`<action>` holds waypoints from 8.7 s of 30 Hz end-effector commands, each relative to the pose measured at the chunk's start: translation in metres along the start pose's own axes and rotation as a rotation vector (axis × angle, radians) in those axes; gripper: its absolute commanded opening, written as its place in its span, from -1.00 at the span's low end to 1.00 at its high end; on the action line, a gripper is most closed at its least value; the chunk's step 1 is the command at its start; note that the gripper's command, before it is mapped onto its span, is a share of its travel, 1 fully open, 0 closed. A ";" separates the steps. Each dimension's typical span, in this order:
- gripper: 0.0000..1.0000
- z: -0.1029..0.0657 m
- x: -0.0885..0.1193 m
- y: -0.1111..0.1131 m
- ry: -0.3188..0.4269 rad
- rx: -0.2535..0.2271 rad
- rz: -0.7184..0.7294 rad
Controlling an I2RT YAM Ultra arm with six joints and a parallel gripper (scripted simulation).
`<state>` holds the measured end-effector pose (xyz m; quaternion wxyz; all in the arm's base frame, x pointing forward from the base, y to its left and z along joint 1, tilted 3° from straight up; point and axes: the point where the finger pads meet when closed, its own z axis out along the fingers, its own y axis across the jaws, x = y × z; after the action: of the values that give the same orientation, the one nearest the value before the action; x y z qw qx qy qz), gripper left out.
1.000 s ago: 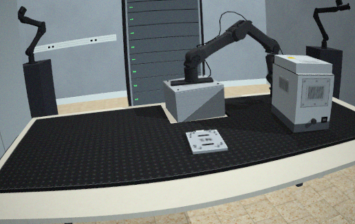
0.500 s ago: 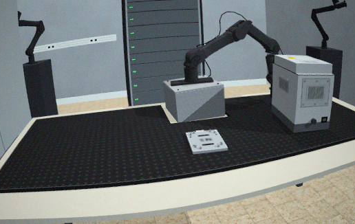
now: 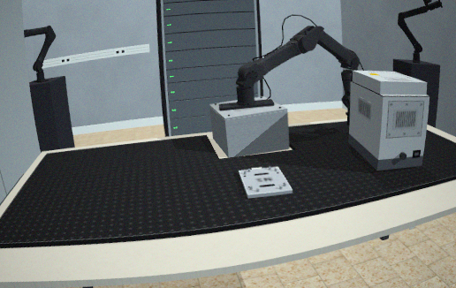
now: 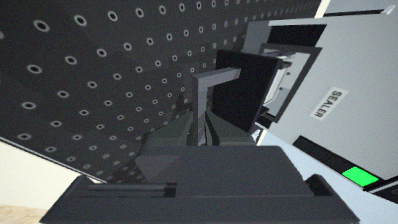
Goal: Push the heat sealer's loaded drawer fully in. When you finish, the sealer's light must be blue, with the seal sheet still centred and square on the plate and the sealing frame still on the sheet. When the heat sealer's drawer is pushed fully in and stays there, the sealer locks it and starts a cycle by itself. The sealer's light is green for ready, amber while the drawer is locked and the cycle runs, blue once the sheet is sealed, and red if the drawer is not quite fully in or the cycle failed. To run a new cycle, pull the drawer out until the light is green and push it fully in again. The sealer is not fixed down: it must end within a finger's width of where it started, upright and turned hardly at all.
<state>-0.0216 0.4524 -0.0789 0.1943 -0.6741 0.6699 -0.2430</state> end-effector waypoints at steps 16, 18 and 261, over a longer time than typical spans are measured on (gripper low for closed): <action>-1.00 -0.014 -0.009 -0.007 -0.041 -0.021 0.032; -1.00 -0.014 -0.009 -0.007 -0.041 -0.021 0.032; -1.00 0.064 -0.004 -0.114 -0.030 0.001 0.027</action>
<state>0.0754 0.4509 -0.0781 0.1746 -0.6846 0.6729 -0.2190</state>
